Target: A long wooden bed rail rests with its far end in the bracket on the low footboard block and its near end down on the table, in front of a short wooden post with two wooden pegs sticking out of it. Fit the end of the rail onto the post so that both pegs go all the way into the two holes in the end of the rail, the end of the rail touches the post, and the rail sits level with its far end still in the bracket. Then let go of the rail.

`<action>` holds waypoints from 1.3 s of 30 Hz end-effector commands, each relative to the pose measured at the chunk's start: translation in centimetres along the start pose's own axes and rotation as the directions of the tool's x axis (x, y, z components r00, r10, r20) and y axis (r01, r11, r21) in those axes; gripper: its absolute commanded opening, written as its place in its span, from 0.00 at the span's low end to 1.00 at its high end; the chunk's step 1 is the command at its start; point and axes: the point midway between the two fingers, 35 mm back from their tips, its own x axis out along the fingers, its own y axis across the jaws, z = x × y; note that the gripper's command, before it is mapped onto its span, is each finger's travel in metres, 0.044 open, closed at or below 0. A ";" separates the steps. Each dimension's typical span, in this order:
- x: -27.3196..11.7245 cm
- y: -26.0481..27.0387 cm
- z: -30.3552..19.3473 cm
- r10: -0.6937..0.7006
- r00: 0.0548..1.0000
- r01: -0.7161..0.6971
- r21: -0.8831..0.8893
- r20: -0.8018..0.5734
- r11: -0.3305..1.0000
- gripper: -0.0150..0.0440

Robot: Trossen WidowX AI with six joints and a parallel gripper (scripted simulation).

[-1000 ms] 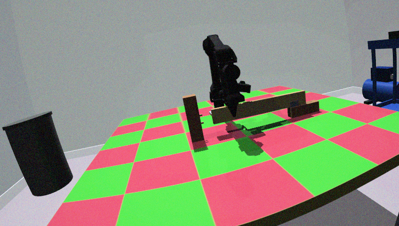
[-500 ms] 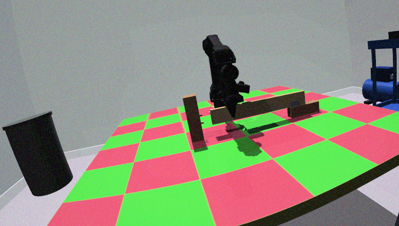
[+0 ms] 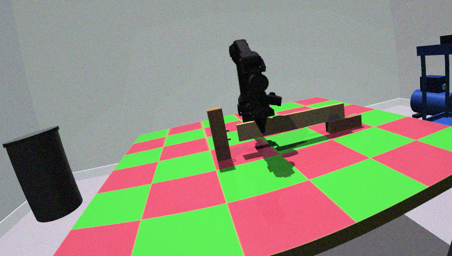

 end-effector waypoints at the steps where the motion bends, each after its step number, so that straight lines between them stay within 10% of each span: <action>1: -0.2 -0.1 -0.2 -0.005 1.000 0.005 -0.003 -0.004 1.000 0.25; 39: -0.4 -0.4 -1.3 -0.005 1.000 0.005 -0.003 -0.005 1.000 0.25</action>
